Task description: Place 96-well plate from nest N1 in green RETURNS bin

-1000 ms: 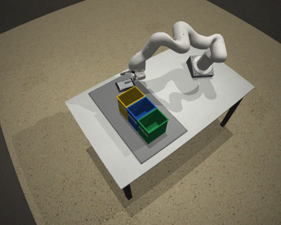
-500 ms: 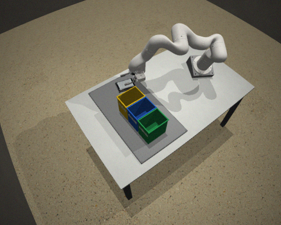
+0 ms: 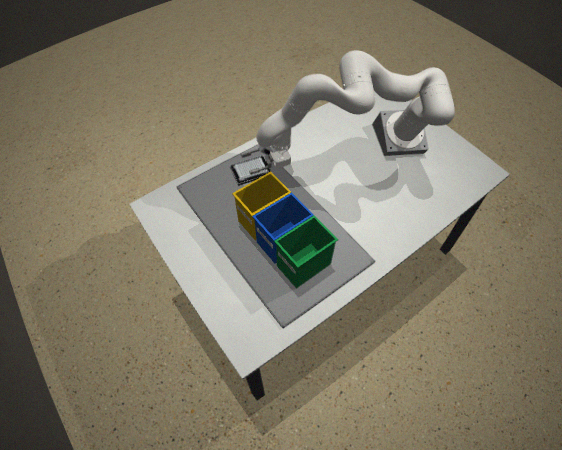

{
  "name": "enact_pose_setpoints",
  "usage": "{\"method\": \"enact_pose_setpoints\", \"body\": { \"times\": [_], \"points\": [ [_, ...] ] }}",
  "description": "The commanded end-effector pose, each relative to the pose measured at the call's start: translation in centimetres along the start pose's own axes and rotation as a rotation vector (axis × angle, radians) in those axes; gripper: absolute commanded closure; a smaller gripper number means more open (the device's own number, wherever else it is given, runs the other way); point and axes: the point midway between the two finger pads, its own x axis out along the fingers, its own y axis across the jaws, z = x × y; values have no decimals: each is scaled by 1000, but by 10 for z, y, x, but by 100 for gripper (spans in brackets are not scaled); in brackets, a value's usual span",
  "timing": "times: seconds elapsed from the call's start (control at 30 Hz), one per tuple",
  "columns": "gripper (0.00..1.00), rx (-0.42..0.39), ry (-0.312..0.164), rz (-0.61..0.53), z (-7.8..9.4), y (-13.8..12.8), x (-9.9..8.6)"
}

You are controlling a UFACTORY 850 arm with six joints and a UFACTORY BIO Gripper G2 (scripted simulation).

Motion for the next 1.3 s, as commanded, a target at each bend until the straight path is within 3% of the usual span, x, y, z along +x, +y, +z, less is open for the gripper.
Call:
{"method": "enact_pose_setpoints", "body": {
  "times": [0.0, 0.43, 1.27],
  "points": [
    [63, 0, -2, 0, -5, 0, 1],
    [63, 0, -2, 0, -5, 0, 1],
    [63, 0, -2, 0, -20, 0, 1]
  ]
}}
